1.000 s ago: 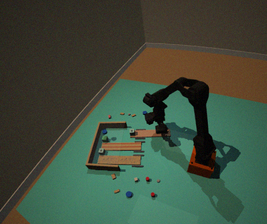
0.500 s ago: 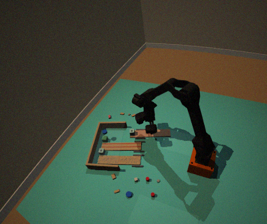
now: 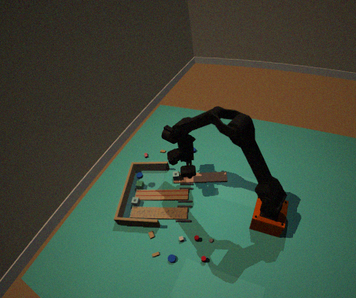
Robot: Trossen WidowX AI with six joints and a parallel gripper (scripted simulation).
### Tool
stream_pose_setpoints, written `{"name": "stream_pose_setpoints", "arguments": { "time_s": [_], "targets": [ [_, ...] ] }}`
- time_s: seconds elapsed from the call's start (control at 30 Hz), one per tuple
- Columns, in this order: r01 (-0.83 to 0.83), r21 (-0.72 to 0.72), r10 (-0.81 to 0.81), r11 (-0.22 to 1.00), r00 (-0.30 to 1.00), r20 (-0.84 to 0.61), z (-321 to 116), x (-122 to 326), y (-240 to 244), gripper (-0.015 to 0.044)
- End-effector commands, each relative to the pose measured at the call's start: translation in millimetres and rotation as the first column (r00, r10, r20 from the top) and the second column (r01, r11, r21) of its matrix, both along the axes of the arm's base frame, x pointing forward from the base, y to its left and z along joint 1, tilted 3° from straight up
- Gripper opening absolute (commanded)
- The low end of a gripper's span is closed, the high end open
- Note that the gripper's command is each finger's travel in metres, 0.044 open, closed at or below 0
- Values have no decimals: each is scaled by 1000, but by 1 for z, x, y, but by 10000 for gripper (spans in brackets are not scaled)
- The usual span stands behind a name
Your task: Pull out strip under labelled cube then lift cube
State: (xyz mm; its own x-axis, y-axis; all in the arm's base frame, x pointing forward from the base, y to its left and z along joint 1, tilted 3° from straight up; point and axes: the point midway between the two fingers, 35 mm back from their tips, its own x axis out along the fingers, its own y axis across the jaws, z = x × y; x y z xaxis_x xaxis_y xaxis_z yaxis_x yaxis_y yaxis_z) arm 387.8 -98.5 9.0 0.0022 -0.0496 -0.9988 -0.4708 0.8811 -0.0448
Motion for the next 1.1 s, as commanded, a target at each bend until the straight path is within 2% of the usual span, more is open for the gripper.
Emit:
{"name": "stream_pose_setpoints", "arguments": {
  "time_s": [0.0, 0.5, 0.73, 1.07],
  "targets": [
    [4, 3, -4, 1000, 1000, 3, 1, 14, 6, 440],
    [4, 5, -4, 1000, 1000, 6, 6, 63, 26, 440],
    [4, 5, -4, 1000, 1000, 6, -3, 63, 25, 256],
    [4, 5, -4, 1000, 1000, 6, -19, 64, 24, 250]
  ]
}}
